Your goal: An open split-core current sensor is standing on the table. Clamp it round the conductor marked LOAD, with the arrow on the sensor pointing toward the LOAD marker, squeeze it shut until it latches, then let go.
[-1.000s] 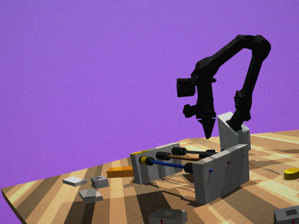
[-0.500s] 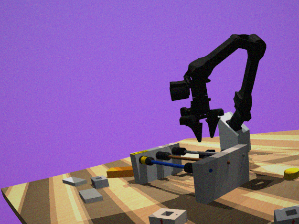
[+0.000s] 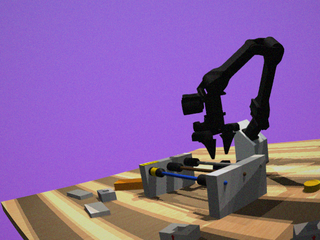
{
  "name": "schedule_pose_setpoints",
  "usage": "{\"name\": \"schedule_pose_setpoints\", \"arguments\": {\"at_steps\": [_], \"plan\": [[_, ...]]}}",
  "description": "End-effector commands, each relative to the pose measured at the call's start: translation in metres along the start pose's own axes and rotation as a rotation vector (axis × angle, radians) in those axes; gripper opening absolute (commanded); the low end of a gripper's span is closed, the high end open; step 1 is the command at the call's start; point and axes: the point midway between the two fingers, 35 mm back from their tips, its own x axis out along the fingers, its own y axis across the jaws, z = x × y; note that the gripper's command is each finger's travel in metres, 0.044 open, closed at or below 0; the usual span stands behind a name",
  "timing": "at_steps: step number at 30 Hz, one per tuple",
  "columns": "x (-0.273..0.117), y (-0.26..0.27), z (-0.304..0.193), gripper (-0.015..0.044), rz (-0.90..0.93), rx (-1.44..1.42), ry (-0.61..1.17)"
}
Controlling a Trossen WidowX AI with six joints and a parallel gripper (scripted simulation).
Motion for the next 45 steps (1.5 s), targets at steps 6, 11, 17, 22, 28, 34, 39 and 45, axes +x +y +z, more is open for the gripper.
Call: {"name": "schedule_pose_setpoints", "arguments": {"at_steps": [6, 11, 17, 22, 28, 34, 39, 45], "plan": [[0.016, -0.001, -0.001, 0.032, 0.0, 0.005, 0.007], [0.024, -0.002, -0.002, 0.032, 0.0, 0.004, 0.008], [0.032, -0.003, -0.002, 0.032, 0.0, 0.004, 0.01], [0.028, -0.002, -0.001, 0.0287, -0.001, -0.001, 0.004], [0.028, -0.002, -0.001, 0.0247, -0.001, -0.001, 0.004], [0.028, -0.002, -0.001, 0.0207, -0.001, -0.001, 0.004], [0.019, 0.001, 0.0, 0.0095, 0.0, 0.0, 0.001], [-0.013, 0.005, 0.002, 0.0, 0.002, 0.003, -0.004]]}}
